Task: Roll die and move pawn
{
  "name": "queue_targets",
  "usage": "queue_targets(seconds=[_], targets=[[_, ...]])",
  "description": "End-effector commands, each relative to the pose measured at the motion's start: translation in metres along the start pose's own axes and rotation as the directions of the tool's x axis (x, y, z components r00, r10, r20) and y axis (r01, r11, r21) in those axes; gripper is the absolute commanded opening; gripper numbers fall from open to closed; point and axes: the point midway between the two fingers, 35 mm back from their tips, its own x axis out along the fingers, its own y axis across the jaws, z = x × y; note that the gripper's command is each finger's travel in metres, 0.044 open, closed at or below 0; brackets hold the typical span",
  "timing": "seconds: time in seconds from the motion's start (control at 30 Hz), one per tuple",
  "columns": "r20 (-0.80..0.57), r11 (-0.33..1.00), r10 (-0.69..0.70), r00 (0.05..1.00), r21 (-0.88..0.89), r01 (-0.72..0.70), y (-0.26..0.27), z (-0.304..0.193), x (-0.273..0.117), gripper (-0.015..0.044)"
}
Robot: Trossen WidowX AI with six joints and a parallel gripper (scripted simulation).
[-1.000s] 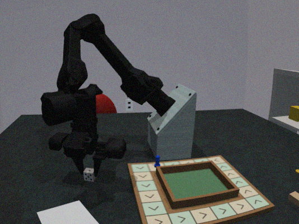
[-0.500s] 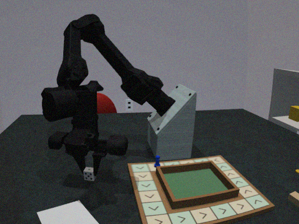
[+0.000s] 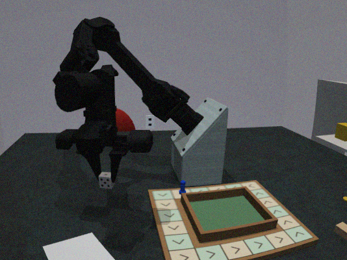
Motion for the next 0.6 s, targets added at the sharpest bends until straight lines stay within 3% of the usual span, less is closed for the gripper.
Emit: queue_targets(seconds=[0.0,0.23,0.4,0.57], targets=[[-0.005,1.0,-0.01,1.0,0.018,0.01,-0.002,-0.001,-0.02,0.0],[-0.02,0.999,-0.032,0.999,0.026,0.033,-0.004,-0.008,-0.052,0.0],[-0.02,0.999,-0.035,0.999,0.022,0.035,-0.003,-0.008,-0.055,0.0],[-0.019,0.992,-0.024,1.0,-0.122,0.022,0.015,0.002,-0.051,0.0]])
